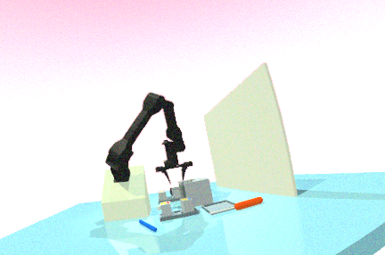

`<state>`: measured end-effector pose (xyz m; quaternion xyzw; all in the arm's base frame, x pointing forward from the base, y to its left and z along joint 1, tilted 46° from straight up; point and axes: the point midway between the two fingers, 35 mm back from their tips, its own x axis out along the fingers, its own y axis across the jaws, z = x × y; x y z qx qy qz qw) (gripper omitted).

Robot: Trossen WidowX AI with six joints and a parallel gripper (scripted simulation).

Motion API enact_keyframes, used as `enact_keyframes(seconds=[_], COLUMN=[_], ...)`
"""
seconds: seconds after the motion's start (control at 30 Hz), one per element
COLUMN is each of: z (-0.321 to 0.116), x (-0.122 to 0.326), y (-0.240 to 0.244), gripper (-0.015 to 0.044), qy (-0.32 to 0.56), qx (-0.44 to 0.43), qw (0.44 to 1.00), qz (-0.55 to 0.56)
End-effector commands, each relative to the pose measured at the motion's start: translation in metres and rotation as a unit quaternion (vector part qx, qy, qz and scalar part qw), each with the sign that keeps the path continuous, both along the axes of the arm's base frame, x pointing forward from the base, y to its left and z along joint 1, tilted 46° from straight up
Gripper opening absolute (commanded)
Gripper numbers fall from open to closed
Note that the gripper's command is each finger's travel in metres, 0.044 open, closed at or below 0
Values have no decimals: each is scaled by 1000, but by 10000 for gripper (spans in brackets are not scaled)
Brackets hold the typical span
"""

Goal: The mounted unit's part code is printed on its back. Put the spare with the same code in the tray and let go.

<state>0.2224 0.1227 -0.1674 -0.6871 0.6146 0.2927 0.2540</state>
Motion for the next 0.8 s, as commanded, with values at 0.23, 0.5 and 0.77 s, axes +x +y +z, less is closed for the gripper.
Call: enact_keyframes(seconds=[0.23, 0.5, 0.77], z=[-15, -25, -33], x=[-2, -2, -3], y=[-19, -29, -39], gripper=[300, 300, 300], qy=[7, 6, 6], qx=[-7, -8, -9], qw=[1000, 1000, 1000], qz=[3, 3, 3])
